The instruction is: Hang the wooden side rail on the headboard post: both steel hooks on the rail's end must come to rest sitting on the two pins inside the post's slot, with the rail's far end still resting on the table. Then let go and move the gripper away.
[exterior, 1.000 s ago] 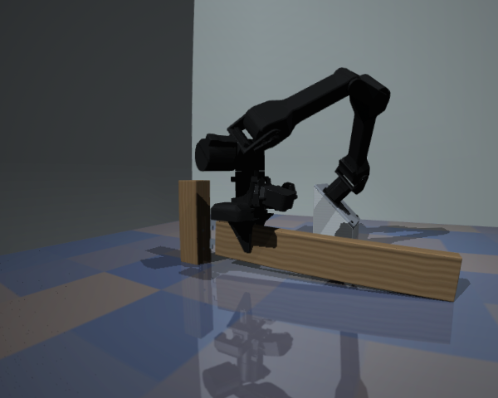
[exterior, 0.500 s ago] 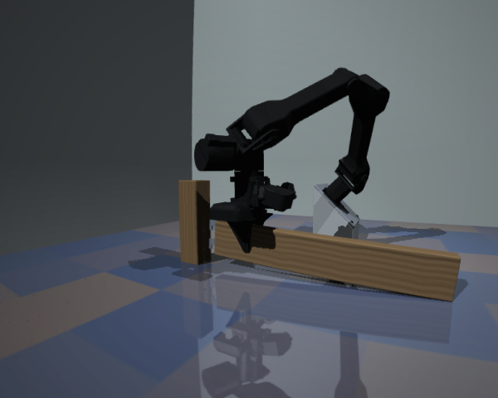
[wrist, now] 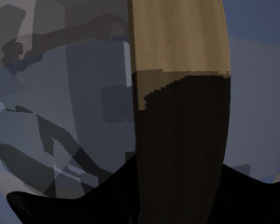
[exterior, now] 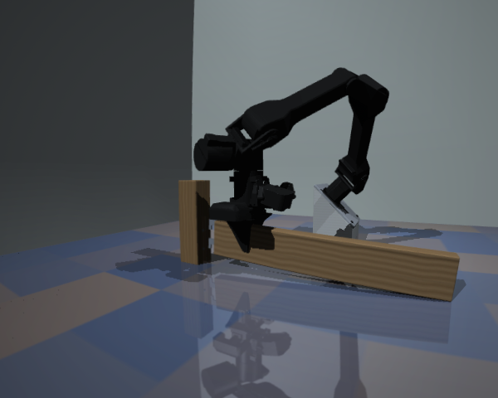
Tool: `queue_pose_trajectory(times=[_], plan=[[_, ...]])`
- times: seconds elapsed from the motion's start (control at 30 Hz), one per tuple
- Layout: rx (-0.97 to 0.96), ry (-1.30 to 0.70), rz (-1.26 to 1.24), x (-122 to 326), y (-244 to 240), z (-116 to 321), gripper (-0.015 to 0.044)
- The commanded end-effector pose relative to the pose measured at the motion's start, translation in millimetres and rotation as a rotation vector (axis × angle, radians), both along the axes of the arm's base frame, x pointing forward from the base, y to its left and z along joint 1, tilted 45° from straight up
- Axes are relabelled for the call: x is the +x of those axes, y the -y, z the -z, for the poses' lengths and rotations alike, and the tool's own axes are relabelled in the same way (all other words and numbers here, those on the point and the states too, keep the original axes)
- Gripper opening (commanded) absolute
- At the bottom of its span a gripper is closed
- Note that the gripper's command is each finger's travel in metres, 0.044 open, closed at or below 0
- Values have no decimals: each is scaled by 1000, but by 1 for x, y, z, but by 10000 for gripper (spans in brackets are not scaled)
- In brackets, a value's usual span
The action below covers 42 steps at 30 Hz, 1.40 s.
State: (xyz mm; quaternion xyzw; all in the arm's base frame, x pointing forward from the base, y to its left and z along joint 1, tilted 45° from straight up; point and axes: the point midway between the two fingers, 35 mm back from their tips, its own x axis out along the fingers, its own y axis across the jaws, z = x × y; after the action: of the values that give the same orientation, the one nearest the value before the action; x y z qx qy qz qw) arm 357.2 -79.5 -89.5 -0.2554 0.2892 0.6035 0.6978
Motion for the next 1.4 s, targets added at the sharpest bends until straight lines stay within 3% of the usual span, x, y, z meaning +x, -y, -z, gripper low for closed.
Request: queue_pose_trajectory(times=[0.0, 1.37], plan=[[-5, 3, 10, -1, 6, 0, 0], [-5, 3, 10, -1, 9, 3, 0]])
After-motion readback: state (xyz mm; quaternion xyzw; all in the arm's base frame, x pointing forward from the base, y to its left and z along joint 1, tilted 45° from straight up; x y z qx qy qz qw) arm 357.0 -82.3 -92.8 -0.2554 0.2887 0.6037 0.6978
